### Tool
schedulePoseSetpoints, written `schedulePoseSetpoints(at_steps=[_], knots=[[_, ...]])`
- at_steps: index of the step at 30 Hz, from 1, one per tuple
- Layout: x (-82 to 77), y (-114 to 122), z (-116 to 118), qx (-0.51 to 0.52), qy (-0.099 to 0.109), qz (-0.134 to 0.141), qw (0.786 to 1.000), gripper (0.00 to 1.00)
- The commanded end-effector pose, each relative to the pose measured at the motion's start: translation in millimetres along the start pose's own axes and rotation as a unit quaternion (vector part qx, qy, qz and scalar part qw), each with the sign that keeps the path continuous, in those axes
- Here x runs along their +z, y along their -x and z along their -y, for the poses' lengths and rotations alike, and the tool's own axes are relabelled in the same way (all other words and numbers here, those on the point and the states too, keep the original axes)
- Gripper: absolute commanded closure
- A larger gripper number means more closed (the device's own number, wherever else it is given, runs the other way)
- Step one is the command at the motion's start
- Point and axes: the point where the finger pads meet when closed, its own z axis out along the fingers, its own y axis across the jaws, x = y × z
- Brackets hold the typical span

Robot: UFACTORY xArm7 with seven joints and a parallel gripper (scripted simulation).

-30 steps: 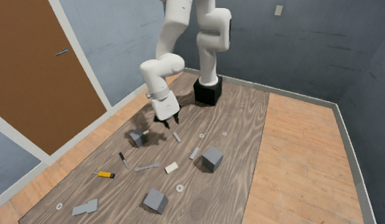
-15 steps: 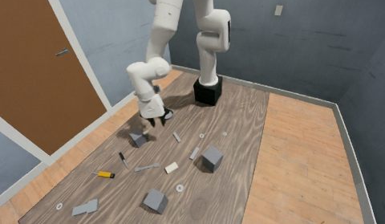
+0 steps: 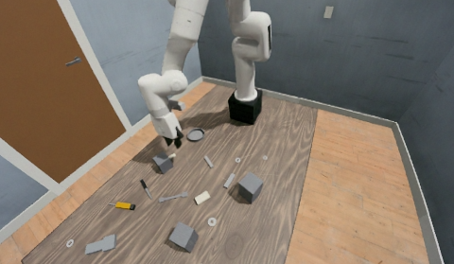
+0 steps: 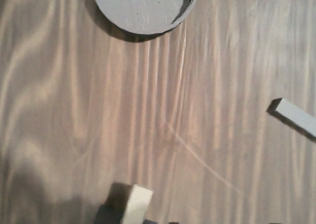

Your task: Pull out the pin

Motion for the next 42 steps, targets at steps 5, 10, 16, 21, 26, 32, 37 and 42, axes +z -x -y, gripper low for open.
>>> schedulePoseSetpoints(at_steps=[5,10,16,21,26,32,37,42], knots=[[-3.2,6.6,25.2,0.100,-0.027,-0.010,0.995,0.53],[-4.6,7.8,33.5,0.130,-0.033,-0.008,0.991,0.53],[-5.3,8.4,37.5,0.145,-0.035,-0.007,0.989,0.53],[-5.8,8.8,39.8,0.153,-0.037,-0.006,0.987,0.53],[-5.9,8.8,40.3,0.155,-0.037,-0.006,0.987,0.53],[-5.9,8.8,40.3,0.155,-0.037,-0.006,0.987,0.53],[-1.6,5.9,39.5,0.151,-0.037,-0.014,0.988,0.53],[7.7,-0.7,37.3,0.140,-0.036,-0.032,0.989,0.53]])
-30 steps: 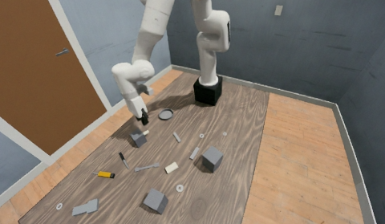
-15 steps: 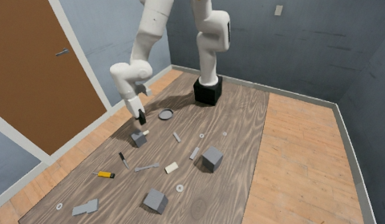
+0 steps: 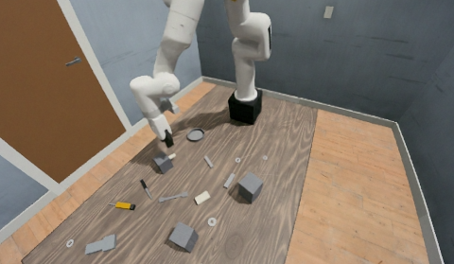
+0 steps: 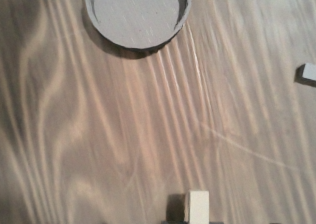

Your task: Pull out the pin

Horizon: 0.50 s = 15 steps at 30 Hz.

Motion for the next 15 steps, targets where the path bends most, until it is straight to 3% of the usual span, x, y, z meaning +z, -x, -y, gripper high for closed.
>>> schedulePoseSetpoints(at_steps=[1,9,15], knots=[[5.7,-3.2,-0.4,-0.009,-0.001,-0.011,1.000,0.53],[12.5,-7.4,-2.1,-0.026,-0.004,-0.023,0.999,0.53],[9.9,-4.6,-4.9,-0.039,-0.004,-0.018,0.999,0.53]])
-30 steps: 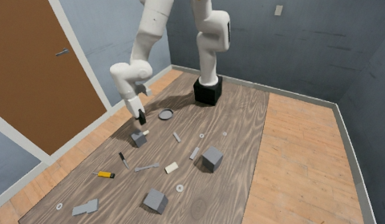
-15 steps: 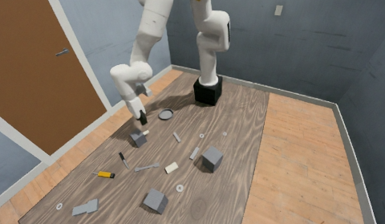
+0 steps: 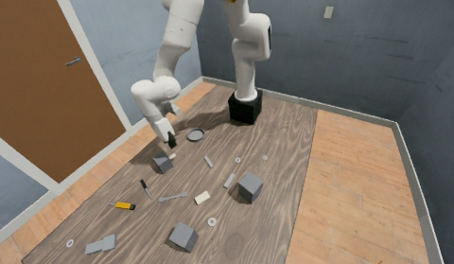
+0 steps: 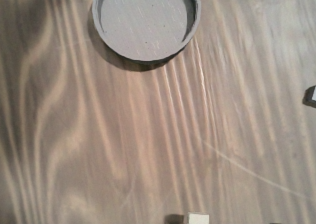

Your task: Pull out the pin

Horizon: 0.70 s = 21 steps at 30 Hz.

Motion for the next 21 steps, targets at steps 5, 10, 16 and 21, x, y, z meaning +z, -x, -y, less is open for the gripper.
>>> schedulePoseSetpoints(at_steps=[5,10,16,21], knots=[[-5.5,5.9,-3.8,-0.019,0.000,0.011,1.000,0.53],[-10.3,9.9,-7.1,-0.031,0.000,0.020,0.999,0.53],[-14.4,13.4,-10.8,-0.043,0.001,0.027,0.999,0.53],[-20.1,18.2,-16.8,-0.061,0.001,0.037,0.997,0.53]])
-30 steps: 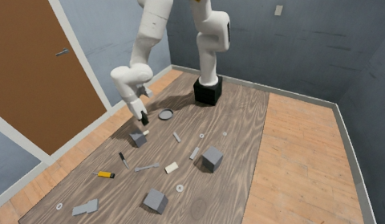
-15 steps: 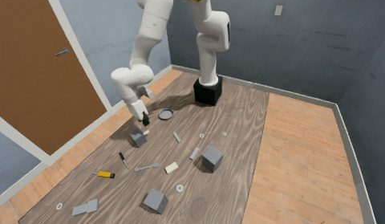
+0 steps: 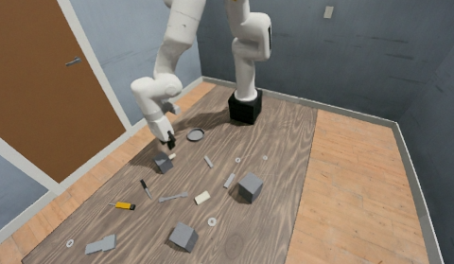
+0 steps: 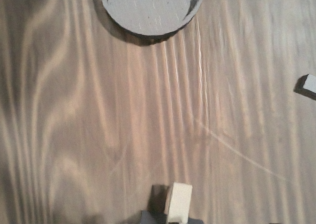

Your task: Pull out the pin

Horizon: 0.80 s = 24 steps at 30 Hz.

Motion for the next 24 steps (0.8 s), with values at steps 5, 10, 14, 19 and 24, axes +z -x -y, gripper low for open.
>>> schedulePoseSetpoints(at_steps=[5,10,14,19,24], knots=[[-7.4,8.1,-6.4,-0.022,0.000,0.012,1.000,0.53],[-12.9,14.6,-14.2,-0.044,-0.001,0.021,0.999,0.53],[-16.4,18.7,-20.8,-0.054,-0.002,0.025,0.998,0.53],[-21.1,24.0,-28.8,-0.066,-0.003,0.032,0.997,0.53],[-26.0,28.8,-38.1,-0.075,-0.002,0.038,0.996,0.53]])
